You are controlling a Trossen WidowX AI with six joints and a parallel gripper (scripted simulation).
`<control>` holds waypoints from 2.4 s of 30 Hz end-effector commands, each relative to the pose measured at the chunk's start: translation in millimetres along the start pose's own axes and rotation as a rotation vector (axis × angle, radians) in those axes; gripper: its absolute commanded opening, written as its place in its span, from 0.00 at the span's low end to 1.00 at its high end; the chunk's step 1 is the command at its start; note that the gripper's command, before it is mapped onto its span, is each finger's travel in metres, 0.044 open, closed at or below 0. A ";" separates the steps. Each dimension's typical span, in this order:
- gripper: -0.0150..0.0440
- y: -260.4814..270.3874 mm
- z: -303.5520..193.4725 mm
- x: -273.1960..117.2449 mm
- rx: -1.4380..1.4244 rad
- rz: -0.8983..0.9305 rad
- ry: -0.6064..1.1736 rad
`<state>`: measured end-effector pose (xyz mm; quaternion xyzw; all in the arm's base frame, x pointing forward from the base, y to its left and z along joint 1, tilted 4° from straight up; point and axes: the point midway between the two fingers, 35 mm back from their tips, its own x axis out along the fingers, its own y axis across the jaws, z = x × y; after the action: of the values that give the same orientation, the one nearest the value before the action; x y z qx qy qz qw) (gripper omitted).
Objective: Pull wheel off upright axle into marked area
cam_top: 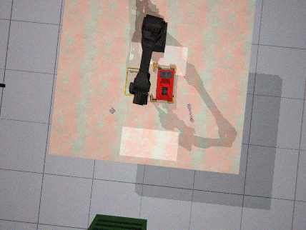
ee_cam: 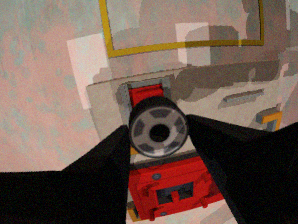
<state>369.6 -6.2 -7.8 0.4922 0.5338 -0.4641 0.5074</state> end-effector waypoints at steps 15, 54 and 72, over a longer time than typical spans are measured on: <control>0.25 0.8 0.0 -8.9 -0.002 0.007 0.002; 0.25 -44.1 72.9 -47.3 0.000 0.003 -0.005; 0.25 -63.1 96.2 -27.6 -0.001 0.003 -0.006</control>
<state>318.1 -109.4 22.2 0.4956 0.5268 -0.4623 0.5130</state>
